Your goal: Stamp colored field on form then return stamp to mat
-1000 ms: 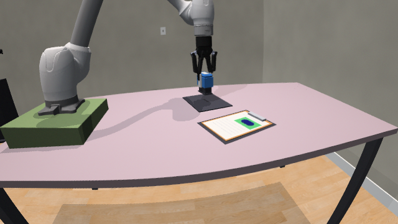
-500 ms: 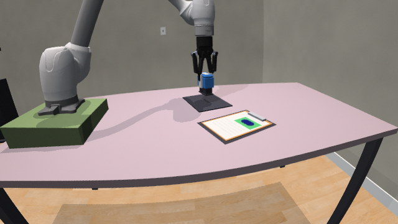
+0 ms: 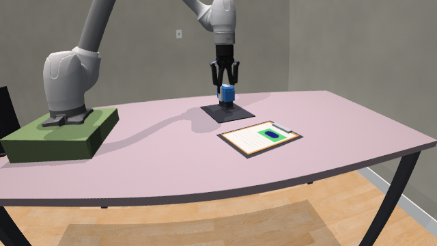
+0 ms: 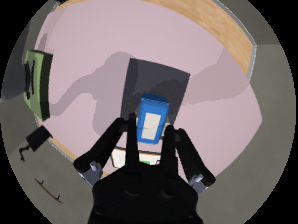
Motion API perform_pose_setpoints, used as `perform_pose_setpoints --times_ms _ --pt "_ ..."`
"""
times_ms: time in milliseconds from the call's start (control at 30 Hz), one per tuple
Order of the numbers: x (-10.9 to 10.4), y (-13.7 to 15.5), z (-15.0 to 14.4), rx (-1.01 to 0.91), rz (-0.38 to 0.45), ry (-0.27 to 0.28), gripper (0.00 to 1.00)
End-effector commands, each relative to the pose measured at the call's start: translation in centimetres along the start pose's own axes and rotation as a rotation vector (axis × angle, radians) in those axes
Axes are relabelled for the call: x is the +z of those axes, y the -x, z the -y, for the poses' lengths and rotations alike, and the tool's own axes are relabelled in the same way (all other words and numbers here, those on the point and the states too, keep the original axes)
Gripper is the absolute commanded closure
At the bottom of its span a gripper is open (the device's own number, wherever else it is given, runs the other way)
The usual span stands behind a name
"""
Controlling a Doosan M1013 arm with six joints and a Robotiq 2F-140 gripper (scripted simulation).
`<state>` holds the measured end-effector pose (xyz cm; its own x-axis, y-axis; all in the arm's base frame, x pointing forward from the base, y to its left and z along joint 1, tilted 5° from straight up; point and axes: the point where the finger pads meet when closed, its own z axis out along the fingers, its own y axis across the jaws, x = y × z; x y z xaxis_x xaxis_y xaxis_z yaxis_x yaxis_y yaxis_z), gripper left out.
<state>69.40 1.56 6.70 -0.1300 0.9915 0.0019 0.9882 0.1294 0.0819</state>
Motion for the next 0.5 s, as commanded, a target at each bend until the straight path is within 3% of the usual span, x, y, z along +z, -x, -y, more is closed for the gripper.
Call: perform_pose_setpoints --times_ms 0,467 --pt "0.6 0.0 0.0 0.0 0.0 0.0 0.83" --pt "1.8 0.0 0.0 0.0 0.0 0.0 0.83"
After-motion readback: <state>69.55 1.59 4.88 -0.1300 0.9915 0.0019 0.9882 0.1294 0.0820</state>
